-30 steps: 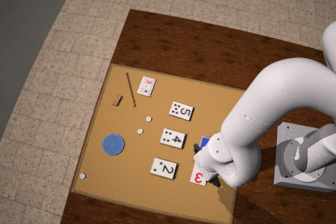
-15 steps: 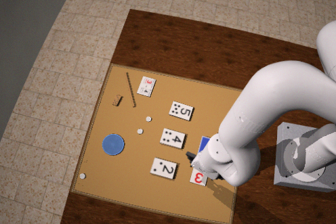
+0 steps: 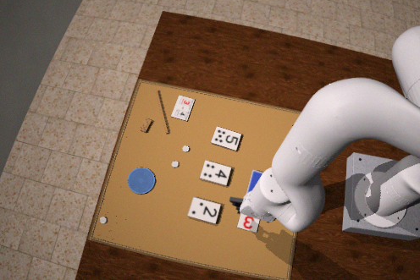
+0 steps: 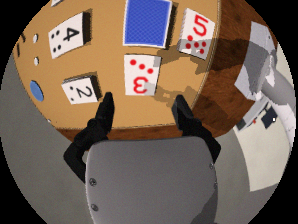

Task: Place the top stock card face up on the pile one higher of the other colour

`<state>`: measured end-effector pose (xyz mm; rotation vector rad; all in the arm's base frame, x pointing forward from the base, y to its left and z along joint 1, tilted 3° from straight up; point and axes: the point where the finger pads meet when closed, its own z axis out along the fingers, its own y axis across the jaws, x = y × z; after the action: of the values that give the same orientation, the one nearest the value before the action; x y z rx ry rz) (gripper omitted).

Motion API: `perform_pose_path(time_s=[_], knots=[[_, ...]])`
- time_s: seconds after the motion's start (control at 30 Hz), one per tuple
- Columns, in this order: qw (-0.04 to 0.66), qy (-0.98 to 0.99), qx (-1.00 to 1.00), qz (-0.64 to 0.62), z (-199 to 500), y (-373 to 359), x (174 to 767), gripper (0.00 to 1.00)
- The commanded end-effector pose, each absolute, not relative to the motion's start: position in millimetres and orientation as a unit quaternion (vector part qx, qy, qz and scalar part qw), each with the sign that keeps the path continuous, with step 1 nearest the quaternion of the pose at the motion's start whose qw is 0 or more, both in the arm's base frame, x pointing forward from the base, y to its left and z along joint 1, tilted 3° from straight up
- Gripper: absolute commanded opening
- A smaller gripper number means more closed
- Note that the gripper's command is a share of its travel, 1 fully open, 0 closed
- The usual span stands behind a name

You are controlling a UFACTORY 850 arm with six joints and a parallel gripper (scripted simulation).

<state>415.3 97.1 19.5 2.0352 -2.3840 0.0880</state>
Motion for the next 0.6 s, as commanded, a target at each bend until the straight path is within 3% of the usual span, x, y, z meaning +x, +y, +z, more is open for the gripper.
perform_pose_path(time_s=[0.0, 0.57], knots=[[0.002, -0.758, 0.652, 0.028, 19.9, 97.4, 416.1, 0.86], [0.003, -0.758, 0.652, 0.027, 8.0, 96.9, 416.9, 0.86]])
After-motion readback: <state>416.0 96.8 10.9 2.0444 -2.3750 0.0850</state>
